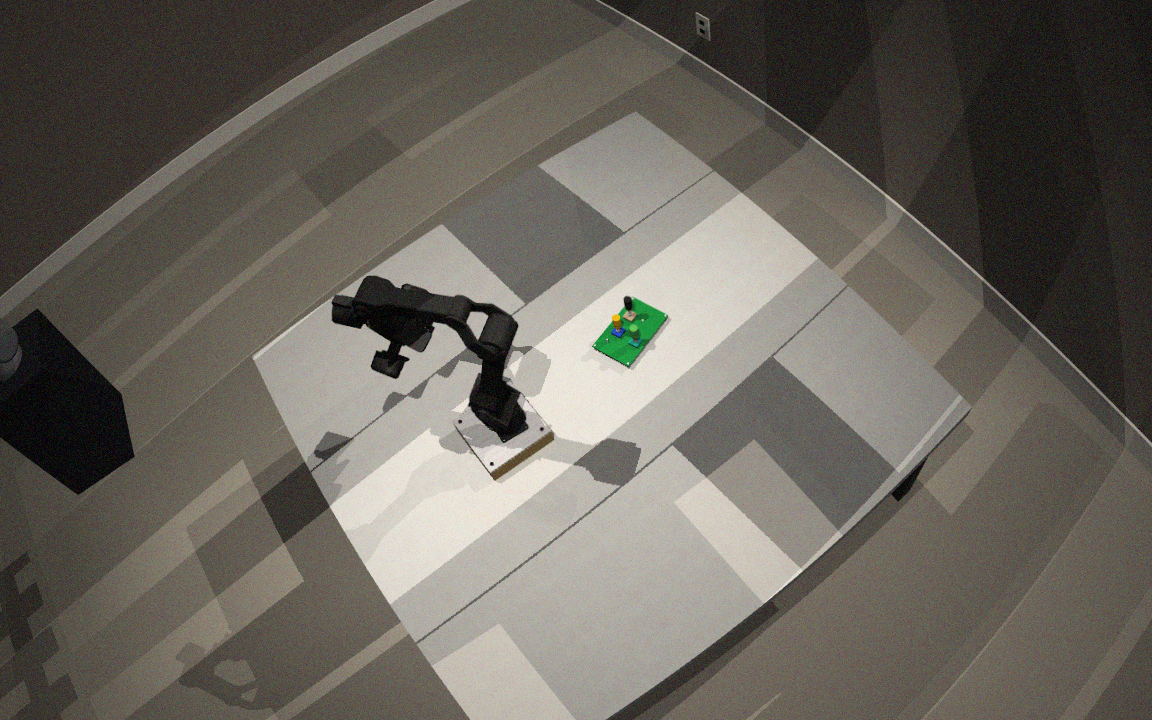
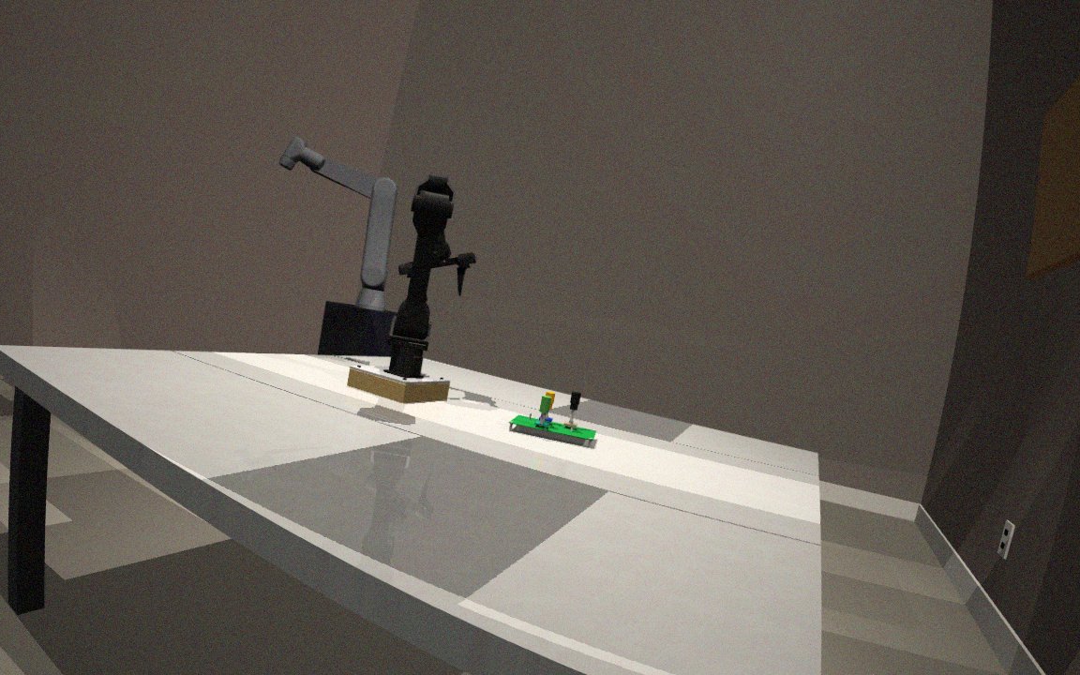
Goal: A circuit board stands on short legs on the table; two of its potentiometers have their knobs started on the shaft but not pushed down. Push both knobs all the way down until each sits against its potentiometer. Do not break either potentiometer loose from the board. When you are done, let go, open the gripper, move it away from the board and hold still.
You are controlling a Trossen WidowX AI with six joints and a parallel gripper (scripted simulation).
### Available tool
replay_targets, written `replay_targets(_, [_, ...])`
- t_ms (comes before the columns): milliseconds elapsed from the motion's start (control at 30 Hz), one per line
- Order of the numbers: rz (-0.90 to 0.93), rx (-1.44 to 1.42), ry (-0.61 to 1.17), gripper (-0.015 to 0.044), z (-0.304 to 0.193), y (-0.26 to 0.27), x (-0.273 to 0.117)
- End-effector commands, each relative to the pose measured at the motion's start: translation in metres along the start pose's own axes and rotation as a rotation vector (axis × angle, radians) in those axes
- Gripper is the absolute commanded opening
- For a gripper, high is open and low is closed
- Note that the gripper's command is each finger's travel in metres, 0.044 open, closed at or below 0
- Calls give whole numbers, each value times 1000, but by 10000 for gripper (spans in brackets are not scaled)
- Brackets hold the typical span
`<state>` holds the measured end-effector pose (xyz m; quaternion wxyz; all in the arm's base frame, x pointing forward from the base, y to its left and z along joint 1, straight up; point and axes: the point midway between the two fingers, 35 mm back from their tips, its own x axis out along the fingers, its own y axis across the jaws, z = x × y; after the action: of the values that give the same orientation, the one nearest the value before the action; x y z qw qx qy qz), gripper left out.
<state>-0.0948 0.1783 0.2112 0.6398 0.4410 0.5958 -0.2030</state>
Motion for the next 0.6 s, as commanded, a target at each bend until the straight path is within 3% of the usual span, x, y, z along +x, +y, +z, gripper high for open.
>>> replay_targets(0, [0, 3, 0, 374, 0, 0, 0])
replay_targets(467, [1, 397, -44, 6, -3, 22, 12])
replay_targets(567, [3, 498, -54, 0, -3, 27, 14])
